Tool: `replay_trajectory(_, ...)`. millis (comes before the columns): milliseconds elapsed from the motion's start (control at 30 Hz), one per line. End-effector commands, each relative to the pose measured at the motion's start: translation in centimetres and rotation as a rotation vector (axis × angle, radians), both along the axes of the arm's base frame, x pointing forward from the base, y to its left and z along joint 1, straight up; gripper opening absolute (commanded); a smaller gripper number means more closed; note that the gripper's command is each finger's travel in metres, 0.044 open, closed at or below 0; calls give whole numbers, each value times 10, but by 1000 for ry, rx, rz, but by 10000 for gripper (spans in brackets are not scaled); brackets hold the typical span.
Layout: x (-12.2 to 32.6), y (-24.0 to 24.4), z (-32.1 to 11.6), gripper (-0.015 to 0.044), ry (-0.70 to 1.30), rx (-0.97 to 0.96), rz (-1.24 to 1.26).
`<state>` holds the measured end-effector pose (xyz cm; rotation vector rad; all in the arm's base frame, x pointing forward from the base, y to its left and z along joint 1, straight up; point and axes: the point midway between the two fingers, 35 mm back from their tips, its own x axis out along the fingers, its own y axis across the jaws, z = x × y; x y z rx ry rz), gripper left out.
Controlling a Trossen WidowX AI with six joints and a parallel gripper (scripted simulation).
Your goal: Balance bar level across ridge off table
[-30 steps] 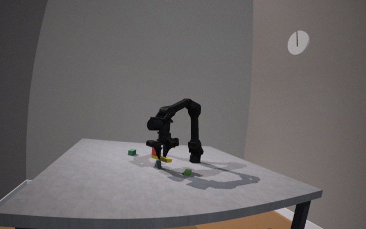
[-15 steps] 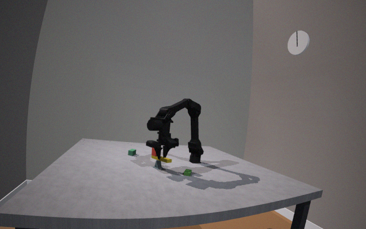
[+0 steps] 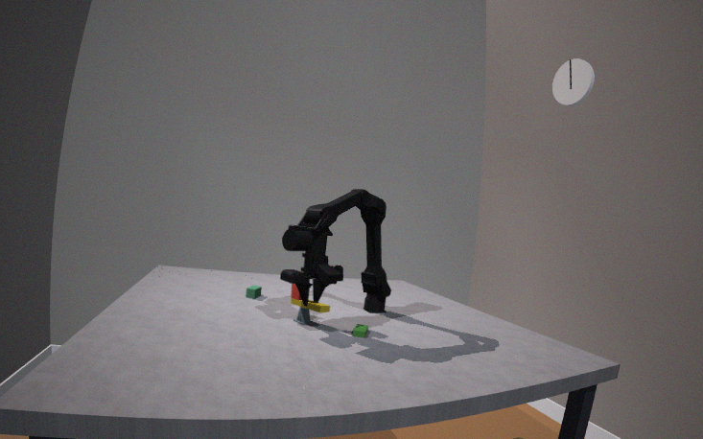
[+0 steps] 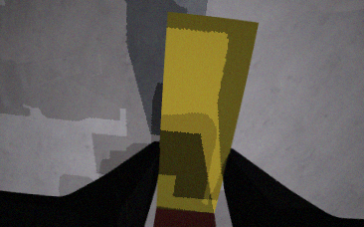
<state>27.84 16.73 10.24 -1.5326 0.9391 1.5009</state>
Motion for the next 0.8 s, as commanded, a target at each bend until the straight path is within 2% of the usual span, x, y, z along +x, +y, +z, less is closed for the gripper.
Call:
replay_trajectory(0, 0, 0, -1, 0, 2, 3, -2)
replay_trajectory(767, 0, 0, -3, 0, 2, 3, -2)
